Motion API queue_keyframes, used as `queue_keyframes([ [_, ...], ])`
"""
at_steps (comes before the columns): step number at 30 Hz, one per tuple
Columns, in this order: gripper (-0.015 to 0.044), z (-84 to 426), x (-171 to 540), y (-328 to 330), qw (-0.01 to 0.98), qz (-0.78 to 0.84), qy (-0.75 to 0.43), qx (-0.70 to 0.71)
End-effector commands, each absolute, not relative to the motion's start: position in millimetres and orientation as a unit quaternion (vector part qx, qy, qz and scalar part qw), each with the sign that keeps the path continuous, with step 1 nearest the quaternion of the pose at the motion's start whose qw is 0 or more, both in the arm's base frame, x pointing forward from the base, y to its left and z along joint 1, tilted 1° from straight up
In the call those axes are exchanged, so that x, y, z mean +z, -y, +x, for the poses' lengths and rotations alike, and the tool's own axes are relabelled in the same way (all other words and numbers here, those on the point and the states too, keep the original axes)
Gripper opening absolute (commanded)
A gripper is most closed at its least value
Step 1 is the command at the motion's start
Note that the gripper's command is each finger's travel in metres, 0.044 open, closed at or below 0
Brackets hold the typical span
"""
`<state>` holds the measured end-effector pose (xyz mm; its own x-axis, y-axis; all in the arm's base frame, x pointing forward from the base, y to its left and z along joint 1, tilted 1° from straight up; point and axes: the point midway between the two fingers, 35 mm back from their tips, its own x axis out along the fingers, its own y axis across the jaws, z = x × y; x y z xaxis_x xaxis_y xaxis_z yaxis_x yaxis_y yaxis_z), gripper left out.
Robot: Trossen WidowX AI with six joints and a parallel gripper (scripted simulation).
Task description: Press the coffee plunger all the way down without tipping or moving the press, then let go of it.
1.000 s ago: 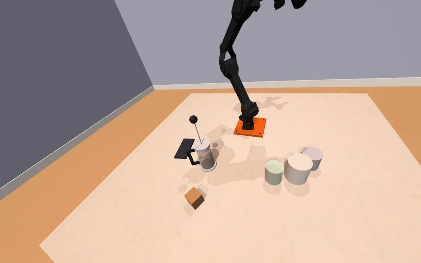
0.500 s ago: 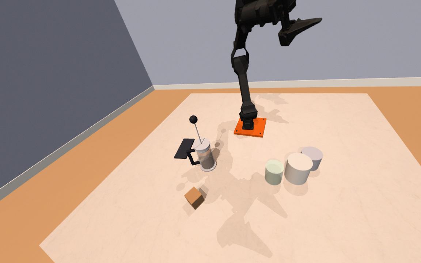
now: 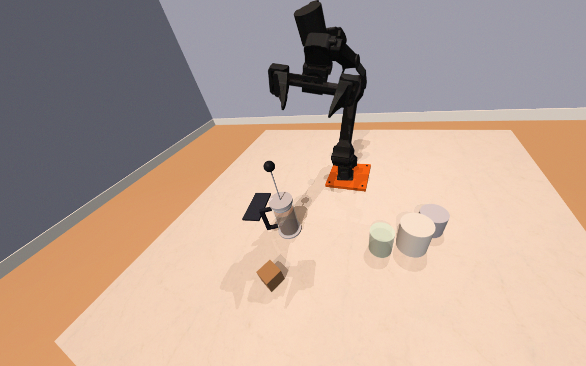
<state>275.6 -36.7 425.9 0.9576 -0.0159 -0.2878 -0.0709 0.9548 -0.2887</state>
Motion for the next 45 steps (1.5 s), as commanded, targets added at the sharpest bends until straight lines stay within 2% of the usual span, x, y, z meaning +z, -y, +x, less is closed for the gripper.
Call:
queue_keyframes([
  [1, 0.044, 260, 390, 101, 0.968, -0.025, -0.21, -0.138],
  [6, 0.044, 235, 364, 143, 0.935, 0.068, -0.237, -0.255],
  [17, 0.044, 236, 305, 141, 0.936, 0.068, -0.237, -0.253],
  [45, 0.044, 262, 288, 156, 0.936, 0.067, -0.235, -0.252],
])
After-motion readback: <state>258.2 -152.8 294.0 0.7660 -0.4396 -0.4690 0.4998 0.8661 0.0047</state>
